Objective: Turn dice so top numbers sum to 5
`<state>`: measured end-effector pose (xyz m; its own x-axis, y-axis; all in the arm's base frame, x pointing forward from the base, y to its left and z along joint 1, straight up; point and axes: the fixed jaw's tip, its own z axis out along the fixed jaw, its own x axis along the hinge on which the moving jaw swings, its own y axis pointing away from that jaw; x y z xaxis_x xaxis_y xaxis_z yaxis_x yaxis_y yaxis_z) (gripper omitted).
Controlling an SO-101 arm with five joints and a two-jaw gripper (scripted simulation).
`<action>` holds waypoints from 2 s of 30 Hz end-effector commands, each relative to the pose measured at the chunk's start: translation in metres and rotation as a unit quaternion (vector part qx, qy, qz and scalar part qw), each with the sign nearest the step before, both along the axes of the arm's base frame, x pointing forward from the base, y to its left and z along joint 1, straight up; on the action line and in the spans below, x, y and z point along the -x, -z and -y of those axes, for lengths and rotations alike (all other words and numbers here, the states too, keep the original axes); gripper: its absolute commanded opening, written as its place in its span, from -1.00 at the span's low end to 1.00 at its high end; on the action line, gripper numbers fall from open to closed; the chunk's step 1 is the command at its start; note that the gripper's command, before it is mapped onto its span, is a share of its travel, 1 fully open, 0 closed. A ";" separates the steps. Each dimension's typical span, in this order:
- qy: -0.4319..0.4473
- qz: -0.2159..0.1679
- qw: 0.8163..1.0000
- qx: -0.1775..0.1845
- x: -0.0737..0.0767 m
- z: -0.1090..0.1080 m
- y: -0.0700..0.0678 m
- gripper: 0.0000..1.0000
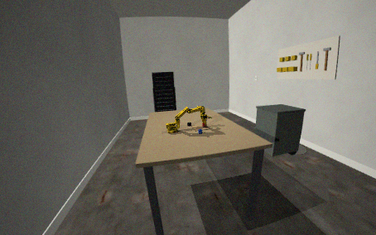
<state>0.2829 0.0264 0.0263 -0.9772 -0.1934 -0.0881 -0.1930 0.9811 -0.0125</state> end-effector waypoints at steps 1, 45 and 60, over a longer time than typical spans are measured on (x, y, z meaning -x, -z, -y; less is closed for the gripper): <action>-0.007 0.033 0.999 -0.003 -0.008 -0.003 -0.012 -1.00; -0.007 0.032 0.999 -0.003 -0.008 -0.003 -0.011 -0.45; -0.007 0.032 0.999 -0.003 -0.008 -0.003 -0.011 -0.29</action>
